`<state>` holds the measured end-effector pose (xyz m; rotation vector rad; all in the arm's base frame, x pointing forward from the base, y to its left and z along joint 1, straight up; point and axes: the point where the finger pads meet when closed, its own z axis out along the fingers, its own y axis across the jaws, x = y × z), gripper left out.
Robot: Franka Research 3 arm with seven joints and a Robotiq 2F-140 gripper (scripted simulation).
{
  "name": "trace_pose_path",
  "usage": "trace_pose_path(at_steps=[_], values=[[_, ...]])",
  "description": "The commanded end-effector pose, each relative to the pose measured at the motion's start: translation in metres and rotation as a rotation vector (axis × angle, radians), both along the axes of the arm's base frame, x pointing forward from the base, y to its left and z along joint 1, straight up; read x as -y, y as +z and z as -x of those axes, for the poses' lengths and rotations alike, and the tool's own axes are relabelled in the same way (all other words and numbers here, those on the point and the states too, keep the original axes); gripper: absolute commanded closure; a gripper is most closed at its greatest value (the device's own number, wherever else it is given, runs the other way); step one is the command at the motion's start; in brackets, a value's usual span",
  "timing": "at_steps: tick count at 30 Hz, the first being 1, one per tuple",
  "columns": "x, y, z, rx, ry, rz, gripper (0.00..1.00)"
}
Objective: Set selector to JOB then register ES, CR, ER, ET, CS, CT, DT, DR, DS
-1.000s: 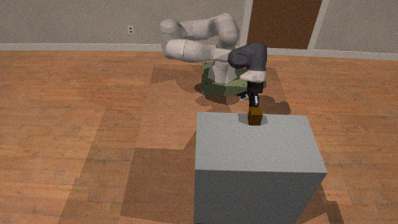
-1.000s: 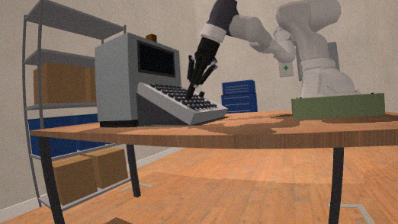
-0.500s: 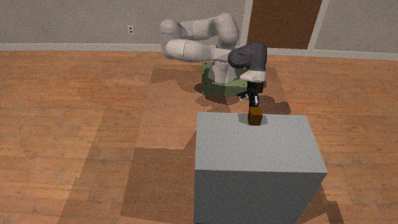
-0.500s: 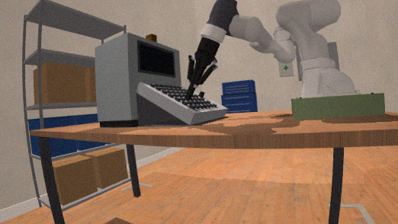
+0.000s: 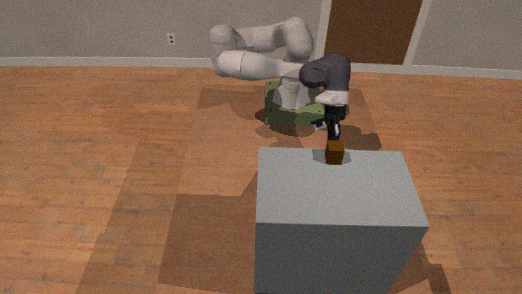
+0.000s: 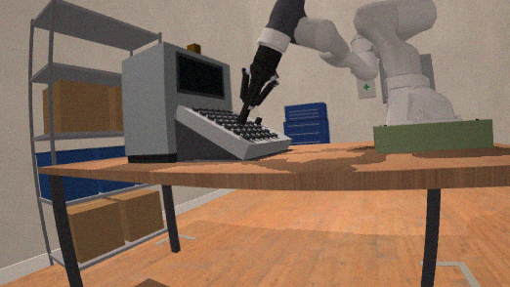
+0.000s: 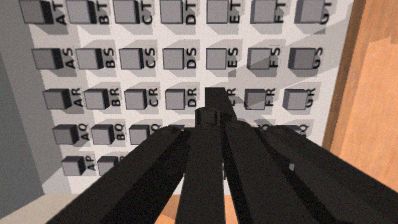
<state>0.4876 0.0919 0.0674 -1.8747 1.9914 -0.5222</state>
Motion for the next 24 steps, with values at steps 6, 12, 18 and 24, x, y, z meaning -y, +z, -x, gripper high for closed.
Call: trace_pose_path(at_steps=[6,12,18,24], values=[[0.0,0.007,0.005,-0.003,-0.005,-0.001,0.9],[0.0,0.014,0.009,-0.004,-0.005,-0.001,0.9],[0.0,0.019,0.012,-0.004,-0.005,-0.001,0.9],[0.0,0.021,0.013,-0.003,-0.005,-0.001,0.9]])
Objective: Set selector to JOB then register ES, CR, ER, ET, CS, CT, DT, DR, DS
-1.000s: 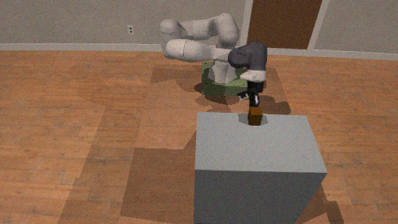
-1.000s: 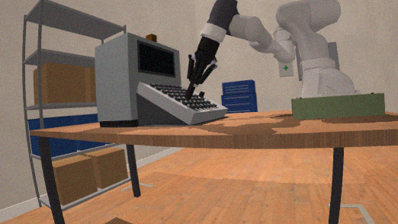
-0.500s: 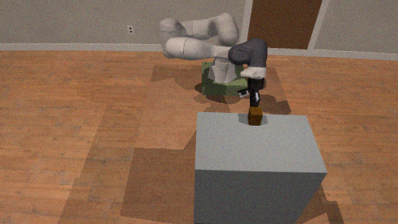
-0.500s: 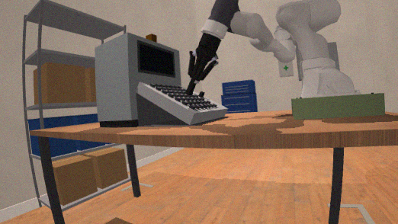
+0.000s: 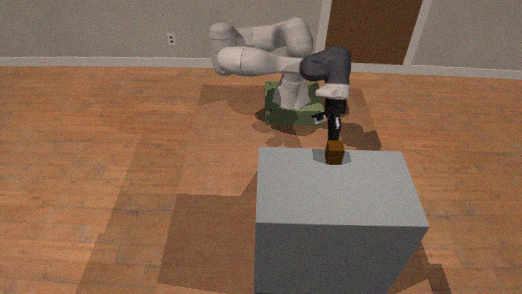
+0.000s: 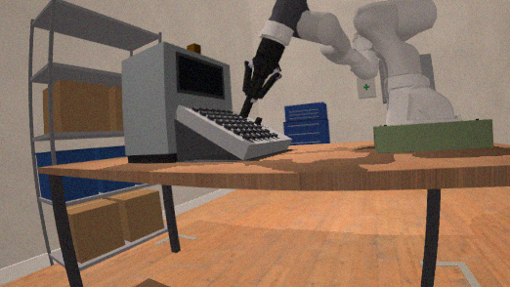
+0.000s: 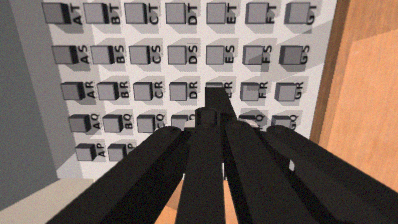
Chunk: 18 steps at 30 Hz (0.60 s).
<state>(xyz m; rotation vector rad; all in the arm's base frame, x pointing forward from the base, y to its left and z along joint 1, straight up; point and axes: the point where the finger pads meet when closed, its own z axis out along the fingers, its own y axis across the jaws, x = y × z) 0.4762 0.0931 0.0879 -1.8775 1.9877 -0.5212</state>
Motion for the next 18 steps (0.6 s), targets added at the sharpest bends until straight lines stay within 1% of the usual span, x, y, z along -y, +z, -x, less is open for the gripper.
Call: trace_pose_path(at_steps=[1,5,7,9,11,13,16,18], values=[[0.001,0.001,0.002,-0.004,-0.008,-0.001,0.9],[0.001,0.001,0.002,-0.004,-0.008,-0.001,0.9],[-0.001,0.003,-0.002,-0.004,-0.008,-0.001,0.9],[-0.005,0.008,-0.011,-0.004,-0.008,-0.001,0.9],[-0.012,0.016,-0.025,-0.004,-0.008,-0.001,0.9],[-0.012,0.016,-0.025,-0.004,-0.008,-0.001,0.9],[-0.023,0.028,-0.047,-0.004,-0.008,-0.001,0.9],[-0.027,0.033,-0.056,-0.004,-0.008,-0.001,0.9]])
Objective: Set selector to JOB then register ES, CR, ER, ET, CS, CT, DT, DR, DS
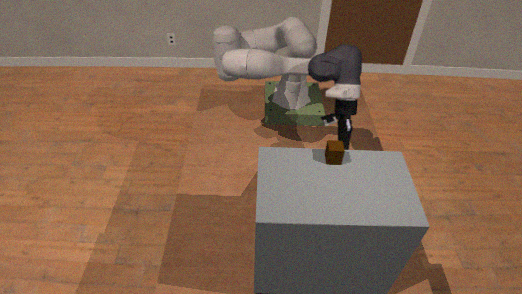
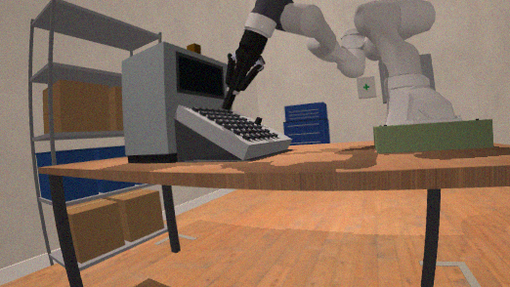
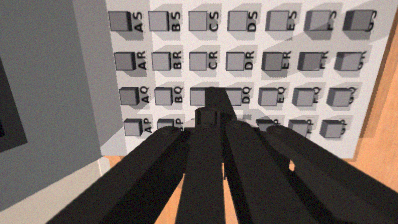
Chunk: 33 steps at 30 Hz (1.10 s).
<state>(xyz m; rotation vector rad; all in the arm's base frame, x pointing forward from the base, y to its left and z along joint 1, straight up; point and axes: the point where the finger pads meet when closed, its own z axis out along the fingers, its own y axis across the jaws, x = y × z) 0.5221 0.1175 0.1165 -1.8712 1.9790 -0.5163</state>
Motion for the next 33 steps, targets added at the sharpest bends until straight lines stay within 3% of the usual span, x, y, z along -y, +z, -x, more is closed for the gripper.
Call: trace_pose_path(at_steps=[1,33], values=[[-0.004,0.005,-0.012,-0.01,-0.011,0.007,0.9],[-0.004,-0.013,-0.024,-0.01,-0.011,0.007,0.9]])
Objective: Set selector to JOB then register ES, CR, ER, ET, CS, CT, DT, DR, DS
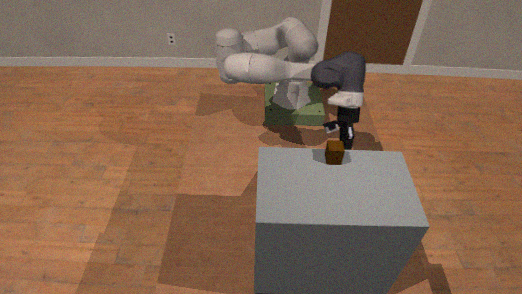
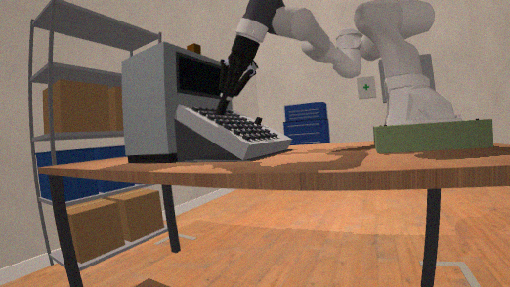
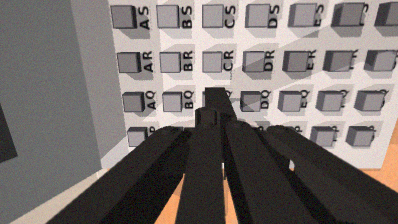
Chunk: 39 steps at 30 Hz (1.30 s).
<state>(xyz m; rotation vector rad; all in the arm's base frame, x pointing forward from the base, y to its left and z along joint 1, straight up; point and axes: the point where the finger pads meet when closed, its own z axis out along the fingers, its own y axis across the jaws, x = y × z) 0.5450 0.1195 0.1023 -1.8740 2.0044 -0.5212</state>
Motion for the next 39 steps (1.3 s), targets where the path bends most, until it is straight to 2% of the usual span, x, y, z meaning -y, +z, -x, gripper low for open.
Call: trace_pose_path(at_steps=[1,39], values=[[-0.0019,0.001,-0.0014,0.004,0.003,-0.004,0.9],[-0.0017,-0.0043,-0.0044,0.004,0.003,-0.004,0.9]])
